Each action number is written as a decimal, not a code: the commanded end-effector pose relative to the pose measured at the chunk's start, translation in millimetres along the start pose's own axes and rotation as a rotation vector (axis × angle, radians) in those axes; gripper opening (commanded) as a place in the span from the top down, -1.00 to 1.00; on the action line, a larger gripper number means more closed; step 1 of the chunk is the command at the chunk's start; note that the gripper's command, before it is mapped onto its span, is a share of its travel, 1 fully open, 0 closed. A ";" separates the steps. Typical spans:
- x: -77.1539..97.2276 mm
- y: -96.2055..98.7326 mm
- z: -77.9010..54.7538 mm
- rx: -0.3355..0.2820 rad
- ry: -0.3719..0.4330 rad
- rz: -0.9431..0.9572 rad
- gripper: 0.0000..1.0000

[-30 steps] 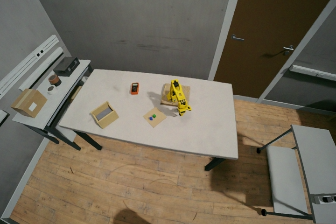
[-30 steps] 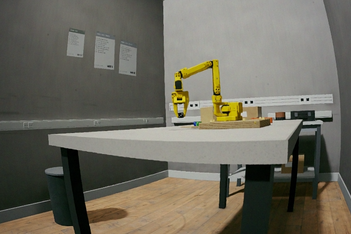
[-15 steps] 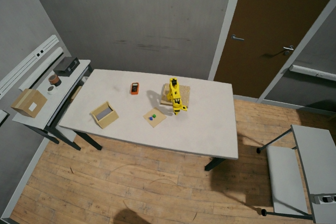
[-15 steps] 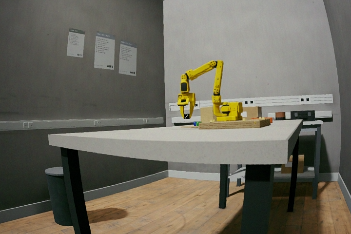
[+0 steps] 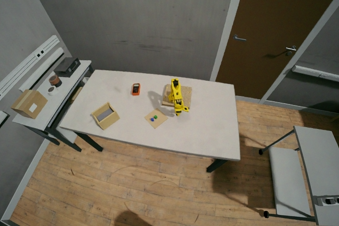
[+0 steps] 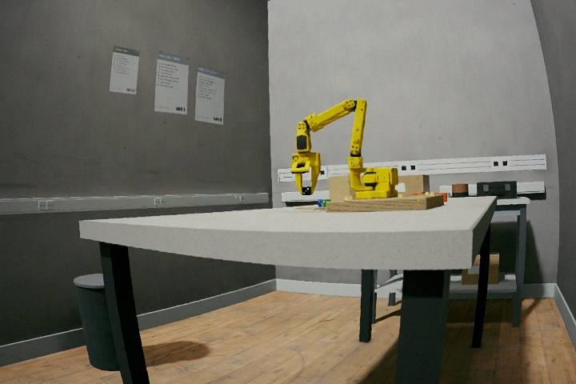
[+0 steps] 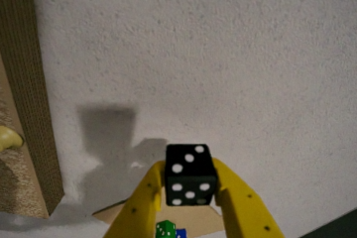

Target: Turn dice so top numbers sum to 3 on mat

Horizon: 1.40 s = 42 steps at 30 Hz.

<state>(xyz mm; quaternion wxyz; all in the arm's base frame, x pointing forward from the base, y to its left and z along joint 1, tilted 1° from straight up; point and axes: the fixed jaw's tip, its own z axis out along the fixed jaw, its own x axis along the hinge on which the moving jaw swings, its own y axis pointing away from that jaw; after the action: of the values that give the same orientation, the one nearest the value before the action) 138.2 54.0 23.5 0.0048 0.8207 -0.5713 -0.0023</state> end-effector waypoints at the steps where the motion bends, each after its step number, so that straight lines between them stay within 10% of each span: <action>1: 0.8 0.8 0.1 0.008 -0.002 -0.003 1.00; 42: 2.3 1.3 6.6 0.027 -0.002 -0.013 1.00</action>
<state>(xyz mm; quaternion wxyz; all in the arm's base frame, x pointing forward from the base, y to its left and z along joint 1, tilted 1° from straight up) 139.8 52.9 21.1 -0.0125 0.8234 -0.5673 0.0095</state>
